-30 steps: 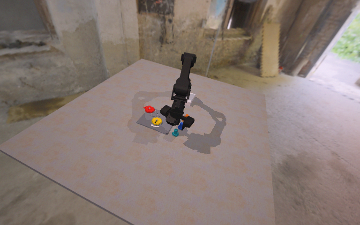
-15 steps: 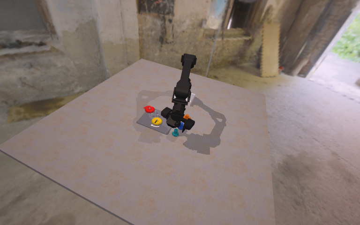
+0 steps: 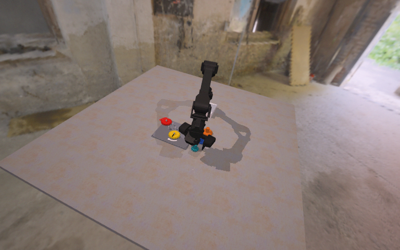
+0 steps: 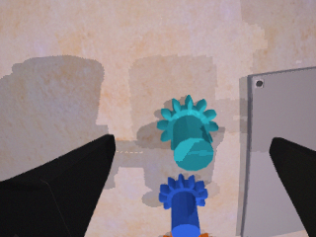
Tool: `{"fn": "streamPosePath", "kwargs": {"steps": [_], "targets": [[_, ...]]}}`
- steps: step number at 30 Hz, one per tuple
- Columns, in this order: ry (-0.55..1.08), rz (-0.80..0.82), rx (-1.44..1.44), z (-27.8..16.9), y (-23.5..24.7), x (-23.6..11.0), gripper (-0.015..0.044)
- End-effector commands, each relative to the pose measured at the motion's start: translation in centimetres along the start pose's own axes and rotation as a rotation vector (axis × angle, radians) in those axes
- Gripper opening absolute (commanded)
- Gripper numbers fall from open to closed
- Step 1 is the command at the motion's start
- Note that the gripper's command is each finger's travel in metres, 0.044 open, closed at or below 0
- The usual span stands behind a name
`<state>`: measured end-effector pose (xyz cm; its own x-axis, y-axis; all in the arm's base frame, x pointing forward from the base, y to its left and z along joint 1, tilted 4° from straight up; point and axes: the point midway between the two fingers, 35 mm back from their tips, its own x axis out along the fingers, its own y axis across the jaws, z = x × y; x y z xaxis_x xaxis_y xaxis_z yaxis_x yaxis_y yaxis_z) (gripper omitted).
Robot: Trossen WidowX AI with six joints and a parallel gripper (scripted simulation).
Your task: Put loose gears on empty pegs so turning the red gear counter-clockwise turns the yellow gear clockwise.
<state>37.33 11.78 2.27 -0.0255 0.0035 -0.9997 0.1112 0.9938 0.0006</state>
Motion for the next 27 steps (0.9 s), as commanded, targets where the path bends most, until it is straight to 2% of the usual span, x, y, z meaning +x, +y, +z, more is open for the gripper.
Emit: {"fn": "streamPosePath", "kwargs": {"steps": [1, 3, 17, 24, 25, 27], "targets": [[0.004, 0.004, 0.004, -0.13, 0.04, 0.34, 0.0440], [0.004, 0.004, 0.004, -0.13, 0.04, 0.34, 0.0440], [0.004, 0.004, 0.004, -0.13, 0.04, 0.34, 0.0072], [0.004, 0.004, 0.004, -0.13, 0.04, 0.34, 0.0026], [0.004, 0.004, 0.004, -0.13, 0.04, 0.34, 0.0000], [0.000, 0.008, -0.004, -0.12, 0.20, 0.27, 0.0000]]}}
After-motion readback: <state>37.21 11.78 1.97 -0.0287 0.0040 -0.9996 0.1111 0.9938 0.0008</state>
